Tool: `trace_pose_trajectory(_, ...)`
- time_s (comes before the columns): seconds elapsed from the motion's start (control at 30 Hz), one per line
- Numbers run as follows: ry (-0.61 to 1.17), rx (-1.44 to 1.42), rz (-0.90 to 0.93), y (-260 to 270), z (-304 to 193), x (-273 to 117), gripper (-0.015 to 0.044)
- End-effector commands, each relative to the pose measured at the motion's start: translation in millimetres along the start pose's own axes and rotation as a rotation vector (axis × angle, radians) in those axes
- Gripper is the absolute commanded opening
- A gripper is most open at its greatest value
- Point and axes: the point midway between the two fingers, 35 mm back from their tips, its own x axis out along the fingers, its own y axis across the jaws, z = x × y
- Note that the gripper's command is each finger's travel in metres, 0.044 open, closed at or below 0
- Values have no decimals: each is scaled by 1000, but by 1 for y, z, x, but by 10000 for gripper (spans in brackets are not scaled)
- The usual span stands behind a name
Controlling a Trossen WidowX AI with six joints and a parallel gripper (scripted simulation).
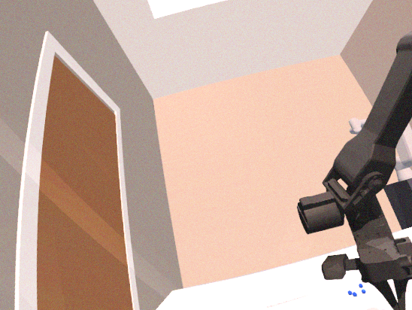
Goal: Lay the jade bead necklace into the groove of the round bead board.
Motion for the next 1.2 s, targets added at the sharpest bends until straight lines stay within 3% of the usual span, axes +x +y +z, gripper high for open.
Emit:
trace_pose_trajectory(0.0,0,0,0,0,0,0,0)
trace_pose_trajectory(1.0,0,0,0,0,0,0,0)
trace_pose_trajectory(1.17,-1,9,6,0,0,-6,131)
